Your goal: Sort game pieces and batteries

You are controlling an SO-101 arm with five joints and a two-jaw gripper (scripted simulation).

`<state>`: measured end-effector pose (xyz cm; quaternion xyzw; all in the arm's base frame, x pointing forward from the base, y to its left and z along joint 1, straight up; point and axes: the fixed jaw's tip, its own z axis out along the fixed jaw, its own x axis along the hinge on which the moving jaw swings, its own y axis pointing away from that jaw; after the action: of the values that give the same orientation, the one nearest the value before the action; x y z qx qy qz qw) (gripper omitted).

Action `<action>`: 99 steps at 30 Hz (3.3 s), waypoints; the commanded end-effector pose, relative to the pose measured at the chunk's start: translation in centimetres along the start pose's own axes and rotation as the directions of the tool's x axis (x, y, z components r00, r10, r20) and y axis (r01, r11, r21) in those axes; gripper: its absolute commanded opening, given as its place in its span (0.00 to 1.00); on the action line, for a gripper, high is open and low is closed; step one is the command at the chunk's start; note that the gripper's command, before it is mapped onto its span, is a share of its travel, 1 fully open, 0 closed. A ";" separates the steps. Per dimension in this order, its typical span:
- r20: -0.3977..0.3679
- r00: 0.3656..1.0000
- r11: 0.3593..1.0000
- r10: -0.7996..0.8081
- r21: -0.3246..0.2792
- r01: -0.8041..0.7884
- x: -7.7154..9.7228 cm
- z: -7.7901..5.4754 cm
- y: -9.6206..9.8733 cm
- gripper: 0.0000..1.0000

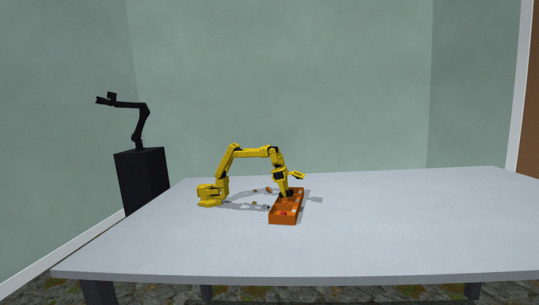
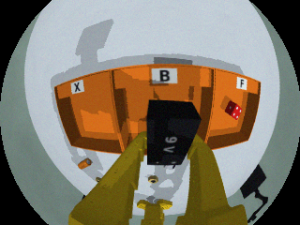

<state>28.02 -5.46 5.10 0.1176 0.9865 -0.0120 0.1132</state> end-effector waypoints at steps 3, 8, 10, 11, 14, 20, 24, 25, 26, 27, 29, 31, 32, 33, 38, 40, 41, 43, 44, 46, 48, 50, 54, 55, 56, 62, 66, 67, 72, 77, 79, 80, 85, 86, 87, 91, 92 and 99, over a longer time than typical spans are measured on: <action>0.097 0.995 1.000 0.004 0.000 -0.004 -1.2 -1.9 -0.2 0.00; 0.097 0.995 1.000 0.004 0.000 -0.004 -1.2 -1.7 -0.2 0.00; 0.097 0.995 1.000 0.004 0.000 -0.004 -1.2 -1.5 -0.2 0.00; 0.097 0.995 1.000 0.004 0.000 -0.004 -1.2 -1.4 -0.2 0.00; 0.097 0.995 1.000 0.004 0.000 -0.004 -1.1 -1.1 -0.2 0.00; 0.097 0.995 1.000 0.004 0.000 -0.004 -1.1 -0.6 -0.2 0.00; 0.097 0.995 1.000 0.004 0.000 -0.004 -1.0 -0.3 -0.2 0.00; 0.097 0.995 1.000 0.004 0.000 -0.004 -1.0 -0.2 -0.2 0.00; 0.097 0.995 1.000 0.004 0.000 -0.004 -1.0 -0.2 -0.2 0.00; 0.097 0.995 1.000 0.004 0.000 -0.004 -1.0 -0.1 -0.2 0.00; 0.097 0.995 1.000 0.004 0.000 -0.004 -1.0 -0.1 -0.2 0.00; 0.097 0.995 1.000 0.004 0.000 -0.004 -1.0 -0.1 -0.2 0.00; 0.097 0.995 1.000 0.004 0.000 -0.004 -1.0 -0.1 -0.2 0.00; 0.097 0.995 1.000 0.004 0.000 -0.004 -1.0 -0.1 -0.2 0.00; 0.122 0.992 1.000 0.004 -0.001 -0.004 -1.1 -0.6 -0.2 0.00; 0.122 0.992 1.000 0.004 -0.001 -0.004 -1.1 -0.6 -0.2 0.00; 0.122 0.992 1.000 0.004 -0.001 -0.004 -1.1 -0.6 -0.2 0.00; 0.122 0.992 1.000 0.004 -0.001 -0.004 -1.1 -0.6 -0.2 0.00; 0.122 0.992 1.000 0.004 -0.001 -0.004 -1.1 -0.6 -0.2 0.00; 0.122 0.992 1.000 0.004 -0.001 -0.004 -1.1 -0.6 -0.2 0.00; 0.122 0.992 1.000 0.004 -0.001 -0.004 -1.1 -0.6 -0.2 0.00; 0.122 0.992 1.000 0.004 -0.001 -0.004 -1.1 -0.6 -0.2 0.00; 0.122 0.992 1.000 0.004 -0.001 -0.004 -1.1 -0.6 -0.2 0.00; 0.122 0.992 1.000 0.004 -0.001 -0.004 -1.0 -0.5 -0.2 0.00; 0.122 0.992 1.000 0.004 -0.001 -0.004 -1.0 -0.5 -0.2 0.00; 0.122 0.992 1.000 0.004 -0.001 -0.004 -1.0 -0.1 -0.2 0.00; 0.122 0.992 1.000 0.004 -0.001 -0.004 -1.0 0.0 -0.2 0.00; 0.122 0.992 1.000 0.004 -0.001 -0.004 -1.0 0.0 -0.2 0.00; 0.122 0.992 1.000 0.004 -0.001 -0.004 -1.0 0.0 -0.2 0.00; 0.122 0.992 1.000 0.004 -0.001 -0.004 -0.9 0.4 -0.2 0.00; 0.122 0.992 1.000 0.004 -0.001 -0.004 -0.9 0.5 -0.2 0.00; 0.122 0.992 1.000 0.004 -0.001 -0.004 -0.9 0.5 -0.2 0.00; 0.122 0.992 1.000 0.004 -0.001 -0.004 -0.9 0.6 -0.2 0.00; 0.122 0.992 1.000 0.004 -0.001 -0.004 -0.9 0.6 -0.2 0.00; 0.122 0.992 1.000 0.004 -0.001 -0.004 -0.9 0.6 -0.2 0.00; 0.122 0.992 1.000 0.004 -0.001 -0.004 -0.8 0.8 -0.2 0.00; 0.122 0.992 1.000 0.004 -0.001 -0.004 -0.8 0.8 -0.2 0.00; 0.122 0.992 1.000 0.004 -0.001 -0.004 -0.8 1.2 -0.2 0.00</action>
<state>28.28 -5.52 2.75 0.1172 0.9832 -0.0145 0.1389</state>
